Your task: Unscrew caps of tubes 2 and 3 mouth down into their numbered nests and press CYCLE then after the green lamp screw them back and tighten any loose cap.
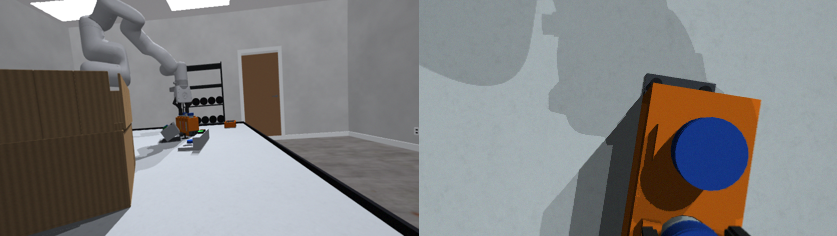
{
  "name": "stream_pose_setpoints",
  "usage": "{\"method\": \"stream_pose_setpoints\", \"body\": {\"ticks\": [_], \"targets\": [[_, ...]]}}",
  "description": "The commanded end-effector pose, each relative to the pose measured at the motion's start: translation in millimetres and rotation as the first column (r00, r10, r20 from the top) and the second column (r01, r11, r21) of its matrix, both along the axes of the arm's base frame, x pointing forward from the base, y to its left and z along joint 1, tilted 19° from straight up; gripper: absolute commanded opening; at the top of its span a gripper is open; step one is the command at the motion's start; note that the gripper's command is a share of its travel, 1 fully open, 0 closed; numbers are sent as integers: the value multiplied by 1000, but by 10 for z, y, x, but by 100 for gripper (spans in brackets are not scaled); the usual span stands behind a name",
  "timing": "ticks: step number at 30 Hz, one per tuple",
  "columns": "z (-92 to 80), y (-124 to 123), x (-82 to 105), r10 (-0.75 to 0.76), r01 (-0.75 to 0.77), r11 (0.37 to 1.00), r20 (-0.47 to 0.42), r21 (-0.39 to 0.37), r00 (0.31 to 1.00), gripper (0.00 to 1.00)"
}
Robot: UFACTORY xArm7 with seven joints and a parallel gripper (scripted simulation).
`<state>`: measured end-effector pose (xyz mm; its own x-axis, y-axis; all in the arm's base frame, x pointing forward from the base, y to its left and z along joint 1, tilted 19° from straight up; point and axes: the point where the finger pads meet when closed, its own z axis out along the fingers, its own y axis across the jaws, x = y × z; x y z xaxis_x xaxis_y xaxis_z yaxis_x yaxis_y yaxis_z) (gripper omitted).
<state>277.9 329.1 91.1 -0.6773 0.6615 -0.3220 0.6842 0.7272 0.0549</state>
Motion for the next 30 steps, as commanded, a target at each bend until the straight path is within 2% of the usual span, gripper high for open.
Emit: {"method": "stream_pose_setpoints", "body": {"ticks": [1, 8, 15, 20, 21, 30], "targets": [[9, 16, 4, -64, 64, 998, 16, 20, 998, 0], [6, 15, 6, -282, 278, 956, 46, 90, 958, 0], [3, 14, 7, -488, 474, 865, 61, 165, 871, 0], [3, 14, 7, -504, 488, 856, 61, 171, 862, 0], [3, 14, 7, -504, 488, 856, 61, 171, 862, 46], [3, 14, 7, -504, 488, 856, 61, 171, 862, 46]]}}
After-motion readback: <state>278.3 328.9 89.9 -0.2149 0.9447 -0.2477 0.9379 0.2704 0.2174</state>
